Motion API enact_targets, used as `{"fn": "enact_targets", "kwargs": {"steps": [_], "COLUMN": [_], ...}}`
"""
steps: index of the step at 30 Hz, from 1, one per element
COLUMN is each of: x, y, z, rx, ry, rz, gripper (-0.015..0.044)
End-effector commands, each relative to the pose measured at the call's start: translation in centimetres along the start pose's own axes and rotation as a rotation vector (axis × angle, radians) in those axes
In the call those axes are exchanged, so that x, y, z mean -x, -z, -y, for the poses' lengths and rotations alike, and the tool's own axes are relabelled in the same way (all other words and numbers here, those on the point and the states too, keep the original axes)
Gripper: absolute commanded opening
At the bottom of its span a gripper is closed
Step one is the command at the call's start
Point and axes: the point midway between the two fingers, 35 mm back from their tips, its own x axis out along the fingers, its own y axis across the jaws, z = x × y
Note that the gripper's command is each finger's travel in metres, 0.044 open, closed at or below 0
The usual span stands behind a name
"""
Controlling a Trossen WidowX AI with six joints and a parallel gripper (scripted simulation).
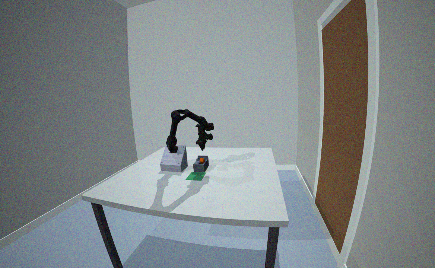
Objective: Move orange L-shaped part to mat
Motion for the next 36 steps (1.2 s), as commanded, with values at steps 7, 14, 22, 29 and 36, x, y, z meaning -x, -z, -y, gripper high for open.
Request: {"fn": "enact_targets", "kwargs": {"steps": [7, 14, 22, 29, 36], "x": [0.0, 0.1, 0.3, 0.3, 0.3], "y": [0.0, -0.4, -0.8, -0.9, -0.9], "z": [0.0, 1.7, 5.8, 7.6, 7.6], "rx": [0.003, -0.357, -1.205, -1.572, -1.572], "ry": [0.0, 0.0, 0.008, 0.015, 0.015], "rz": [0.001, -0.002, -0.007, -0.006, -0.006], "gripper": [0.018, 0.028, 0.028, 0.028, 0.028]}}
